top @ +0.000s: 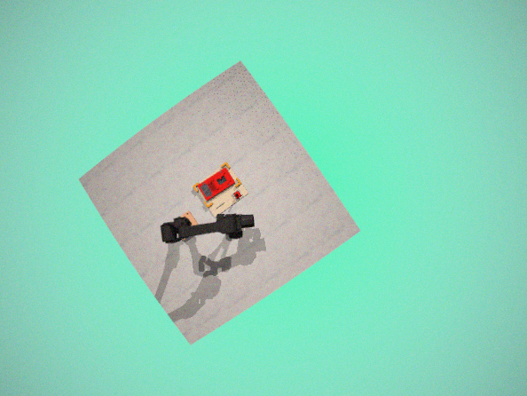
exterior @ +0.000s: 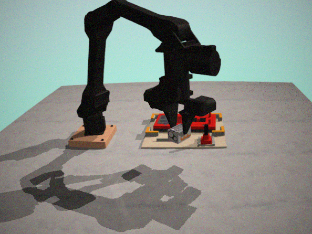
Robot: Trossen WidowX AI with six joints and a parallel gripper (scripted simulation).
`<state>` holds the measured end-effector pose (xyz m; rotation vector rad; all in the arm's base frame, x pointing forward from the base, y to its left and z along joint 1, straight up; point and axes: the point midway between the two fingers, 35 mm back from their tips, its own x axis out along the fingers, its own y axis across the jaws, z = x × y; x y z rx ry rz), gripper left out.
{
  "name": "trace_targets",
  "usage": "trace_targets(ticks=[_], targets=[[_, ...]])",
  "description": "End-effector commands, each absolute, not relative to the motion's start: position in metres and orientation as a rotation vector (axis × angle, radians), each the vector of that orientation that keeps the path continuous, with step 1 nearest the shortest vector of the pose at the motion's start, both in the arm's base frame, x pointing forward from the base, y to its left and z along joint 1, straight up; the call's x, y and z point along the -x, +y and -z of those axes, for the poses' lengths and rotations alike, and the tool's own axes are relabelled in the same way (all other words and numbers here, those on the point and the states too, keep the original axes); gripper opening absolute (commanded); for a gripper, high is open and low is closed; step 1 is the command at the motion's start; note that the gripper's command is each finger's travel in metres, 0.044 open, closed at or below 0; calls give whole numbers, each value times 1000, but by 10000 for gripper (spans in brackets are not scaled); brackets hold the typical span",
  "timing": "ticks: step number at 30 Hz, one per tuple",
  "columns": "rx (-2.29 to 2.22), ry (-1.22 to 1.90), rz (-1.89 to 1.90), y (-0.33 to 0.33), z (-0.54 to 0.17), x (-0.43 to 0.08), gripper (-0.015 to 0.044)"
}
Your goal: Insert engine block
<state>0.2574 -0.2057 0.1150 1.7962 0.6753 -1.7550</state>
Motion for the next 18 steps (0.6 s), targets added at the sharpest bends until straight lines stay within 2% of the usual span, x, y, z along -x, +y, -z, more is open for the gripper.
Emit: trace_targets(ticks=[1, 18], targets=[[-1795, 671, 1758, -205, -126, -256, 0], [-1761, 712, 1725, -199, -165, -252, 0]])
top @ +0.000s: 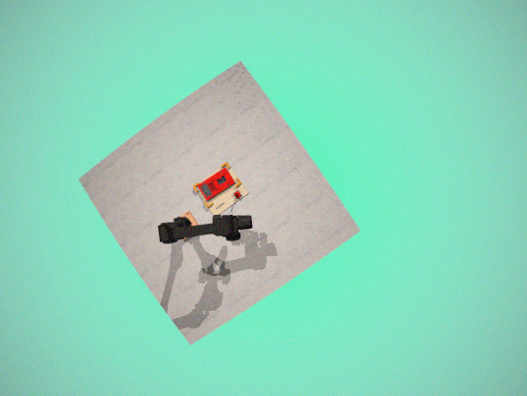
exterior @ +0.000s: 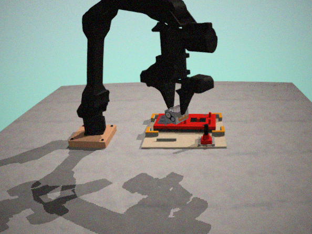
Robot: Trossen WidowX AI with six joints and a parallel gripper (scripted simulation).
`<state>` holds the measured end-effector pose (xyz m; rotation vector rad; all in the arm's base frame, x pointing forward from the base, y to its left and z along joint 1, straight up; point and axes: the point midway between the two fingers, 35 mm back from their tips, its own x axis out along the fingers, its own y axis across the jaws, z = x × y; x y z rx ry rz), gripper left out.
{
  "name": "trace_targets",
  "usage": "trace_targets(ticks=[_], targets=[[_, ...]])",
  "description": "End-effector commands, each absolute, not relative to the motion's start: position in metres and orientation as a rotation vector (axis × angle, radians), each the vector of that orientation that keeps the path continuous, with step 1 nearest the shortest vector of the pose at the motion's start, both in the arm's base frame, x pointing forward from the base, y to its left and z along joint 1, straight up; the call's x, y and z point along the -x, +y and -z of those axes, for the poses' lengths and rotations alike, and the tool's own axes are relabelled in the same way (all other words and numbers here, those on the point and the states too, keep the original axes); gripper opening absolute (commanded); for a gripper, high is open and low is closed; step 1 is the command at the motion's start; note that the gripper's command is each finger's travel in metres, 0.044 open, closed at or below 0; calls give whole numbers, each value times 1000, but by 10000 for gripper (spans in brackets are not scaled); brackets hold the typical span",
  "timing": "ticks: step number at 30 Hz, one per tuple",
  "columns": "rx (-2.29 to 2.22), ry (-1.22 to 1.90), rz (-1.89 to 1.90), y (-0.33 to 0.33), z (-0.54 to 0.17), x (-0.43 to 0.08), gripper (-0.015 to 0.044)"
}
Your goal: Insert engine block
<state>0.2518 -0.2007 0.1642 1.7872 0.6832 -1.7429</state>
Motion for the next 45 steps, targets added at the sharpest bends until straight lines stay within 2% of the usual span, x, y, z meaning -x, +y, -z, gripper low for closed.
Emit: trace_targets(ticks=[1, 22, 45], targets=[[-1738, 738, 1702, -198, -164, -253, 0], [-1224, 1174, 1197, -172, -154, -277, 0], [-613, 1449, 604, -142, -142, -299, 0]])
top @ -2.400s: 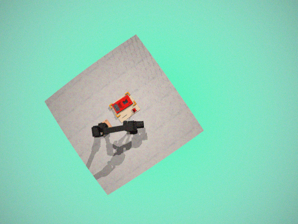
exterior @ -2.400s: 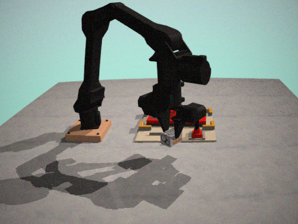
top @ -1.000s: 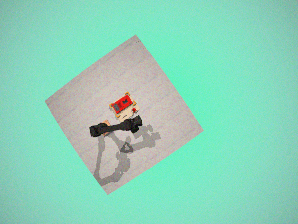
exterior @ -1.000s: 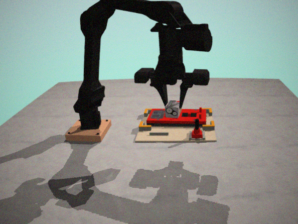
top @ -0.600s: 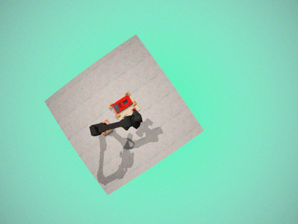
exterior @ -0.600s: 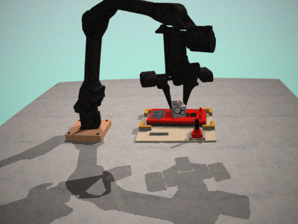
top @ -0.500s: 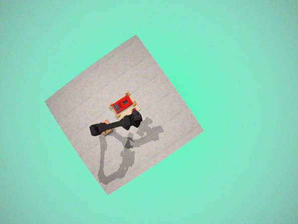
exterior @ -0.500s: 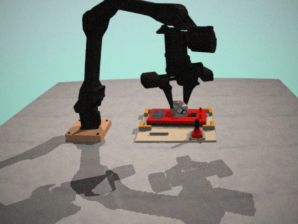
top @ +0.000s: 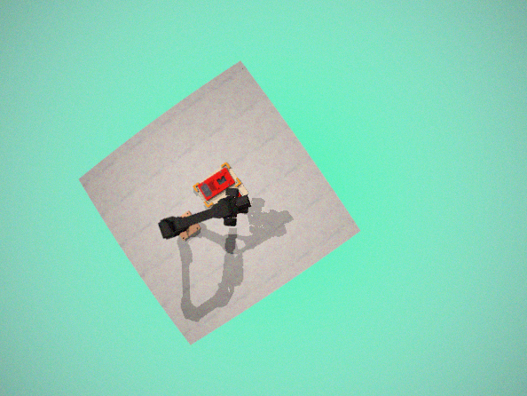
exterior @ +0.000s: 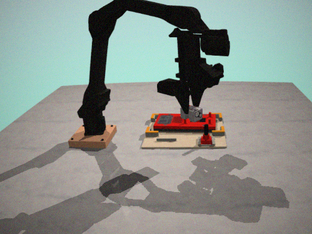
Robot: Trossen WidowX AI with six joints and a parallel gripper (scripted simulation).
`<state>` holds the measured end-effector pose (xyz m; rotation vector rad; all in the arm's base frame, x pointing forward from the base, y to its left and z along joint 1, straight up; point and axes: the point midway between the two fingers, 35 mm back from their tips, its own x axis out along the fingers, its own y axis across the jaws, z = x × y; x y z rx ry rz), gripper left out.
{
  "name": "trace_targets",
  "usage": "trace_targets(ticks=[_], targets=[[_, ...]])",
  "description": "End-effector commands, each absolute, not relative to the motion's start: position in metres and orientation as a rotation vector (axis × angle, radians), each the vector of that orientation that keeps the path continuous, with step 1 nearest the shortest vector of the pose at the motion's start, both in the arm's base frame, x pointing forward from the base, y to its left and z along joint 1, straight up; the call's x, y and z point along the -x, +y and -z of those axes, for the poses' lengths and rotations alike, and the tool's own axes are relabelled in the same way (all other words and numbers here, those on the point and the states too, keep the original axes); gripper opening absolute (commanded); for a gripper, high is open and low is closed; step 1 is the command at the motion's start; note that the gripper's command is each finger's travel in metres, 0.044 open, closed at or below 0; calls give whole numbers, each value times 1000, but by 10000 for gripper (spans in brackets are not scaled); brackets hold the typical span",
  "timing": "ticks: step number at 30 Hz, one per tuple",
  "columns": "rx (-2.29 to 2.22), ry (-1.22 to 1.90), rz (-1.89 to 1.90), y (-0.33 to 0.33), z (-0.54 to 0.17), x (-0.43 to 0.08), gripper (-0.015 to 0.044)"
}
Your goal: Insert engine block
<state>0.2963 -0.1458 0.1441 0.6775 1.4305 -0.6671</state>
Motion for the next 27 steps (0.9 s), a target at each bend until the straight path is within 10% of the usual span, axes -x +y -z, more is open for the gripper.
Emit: trace_targets(ticks=[1, 27], targets=[[-586, 1457, 577, -141, -142, -300, 0], [121, 1535, -107, -99, -128, -320, 0]])
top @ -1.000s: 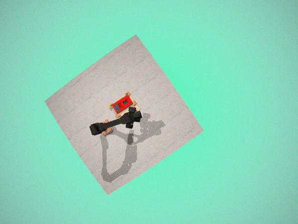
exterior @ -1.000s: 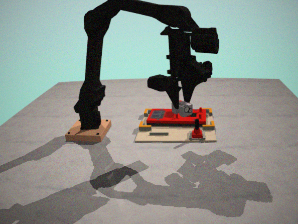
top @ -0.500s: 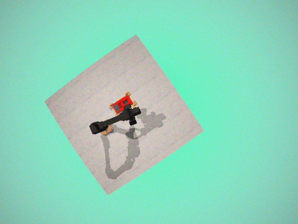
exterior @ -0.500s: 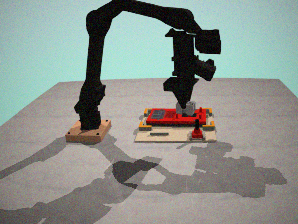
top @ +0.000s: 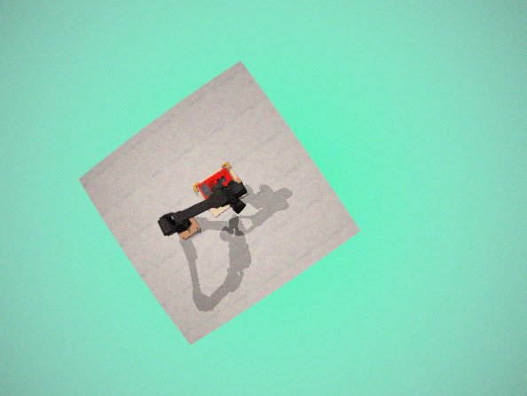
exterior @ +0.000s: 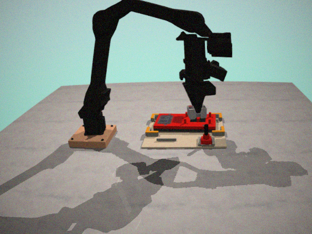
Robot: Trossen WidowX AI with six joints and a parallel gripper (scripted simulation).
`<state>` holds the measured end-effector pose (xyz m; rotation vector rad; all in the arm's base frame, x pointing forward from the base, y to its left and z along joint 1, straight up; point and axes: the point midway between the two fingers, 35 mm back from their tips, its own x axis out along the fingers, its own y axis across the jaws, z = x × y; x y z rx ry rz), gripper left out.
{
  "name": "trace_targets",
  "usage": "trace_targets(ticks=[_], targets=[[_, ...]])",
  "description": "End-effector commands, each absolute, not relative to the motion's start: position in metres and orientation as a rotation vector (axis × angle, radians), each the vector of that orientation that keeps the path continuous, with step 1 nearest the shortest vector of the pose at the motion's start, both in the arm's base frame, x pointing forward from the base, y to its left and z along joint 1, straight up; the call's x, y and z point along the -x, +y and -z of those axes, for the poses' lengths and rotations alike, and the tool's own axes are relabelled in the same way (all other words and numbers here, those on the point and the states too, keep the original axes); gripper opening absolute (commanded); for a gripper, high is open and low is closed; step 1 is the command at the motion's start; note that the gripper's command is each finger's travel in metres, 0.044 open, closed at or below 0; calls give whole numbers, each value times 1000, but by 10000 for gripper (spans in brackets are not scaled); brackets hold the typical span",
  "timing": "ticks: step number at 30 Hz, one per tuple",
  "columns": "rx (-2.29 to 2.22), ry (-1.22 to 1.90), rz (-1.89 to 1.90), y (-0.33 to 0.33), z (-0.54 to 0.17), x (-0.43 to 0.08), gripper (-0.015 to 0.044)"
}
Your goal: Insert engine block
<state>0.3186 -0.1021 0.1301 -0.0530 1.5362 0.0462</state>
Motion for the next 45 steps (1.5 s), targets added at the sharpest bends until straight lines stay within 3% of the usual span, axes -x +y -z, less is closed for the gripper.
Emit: trace_targets(ticks=[1, 45], targets=[[148, 1533, -134, -98, -128, -321, 0], [1319, 1123, -1273, -33, -106, -339, 0]])
